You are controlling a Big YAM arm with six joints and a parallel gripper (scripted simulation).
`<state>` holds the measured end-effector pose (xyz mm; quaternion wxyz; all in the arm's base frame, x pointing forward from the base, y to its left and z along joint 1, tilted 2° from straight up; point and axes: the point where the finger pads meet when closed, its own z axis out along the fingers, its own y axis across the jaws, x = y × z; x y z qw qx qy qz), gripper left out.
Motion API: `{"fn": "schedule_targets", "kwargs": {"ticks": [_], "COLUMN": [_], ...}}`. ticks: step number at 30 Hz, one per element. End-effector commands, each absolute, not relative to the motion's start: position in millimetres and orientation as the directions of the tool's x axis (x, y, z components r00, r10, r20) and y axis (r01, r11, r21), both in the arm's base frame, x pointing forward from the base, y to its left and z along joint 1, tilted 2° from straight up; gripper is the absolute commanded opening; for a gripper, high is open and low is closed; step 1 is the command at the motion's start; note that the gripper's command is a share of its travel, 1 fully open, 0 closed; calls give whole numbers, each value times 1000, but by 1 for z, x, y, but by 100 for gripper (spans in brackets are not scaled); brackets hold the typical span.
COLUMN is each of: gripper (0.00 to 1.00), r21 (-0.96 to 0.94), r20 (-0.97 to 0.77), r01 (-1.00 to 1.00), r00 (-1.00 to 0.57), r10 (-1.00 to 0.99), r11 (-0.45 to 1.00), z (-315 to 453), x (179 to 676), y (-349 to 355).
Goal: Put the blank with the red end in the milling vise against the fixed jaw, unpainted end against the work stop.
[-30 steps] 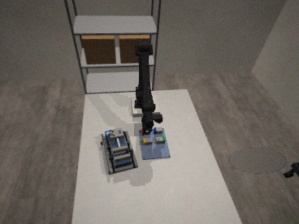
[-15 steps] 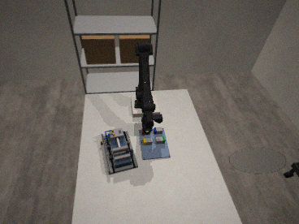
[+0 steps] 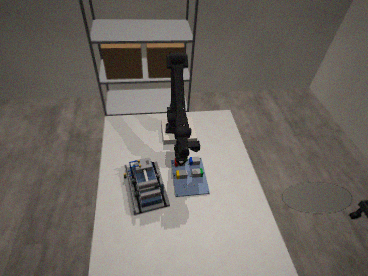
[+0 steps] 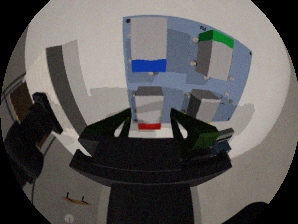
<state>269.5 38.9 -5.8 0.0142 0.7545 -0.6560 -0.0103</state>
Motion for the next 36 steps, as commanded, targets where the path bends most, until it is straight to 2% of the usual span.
{"fn": "schedule_targets", "kwargs": {"ticks": [1, 5, 6, 36], "gripper": [64, 64, 0, 0], "r21": [19, 19, 19, 15], "r20": [-1, -1, -1, -1], "r01": [-990, -990, -990, -990], "r00": [143, 143, 143, 141], "r10": [-990, -990, -990, -990], "r11": [-143, -143, -143, -141], "z": [-6, -6, -6, -3], "x": [276, 276, 276, 279], "y": [38, 38, 38, 38]}}
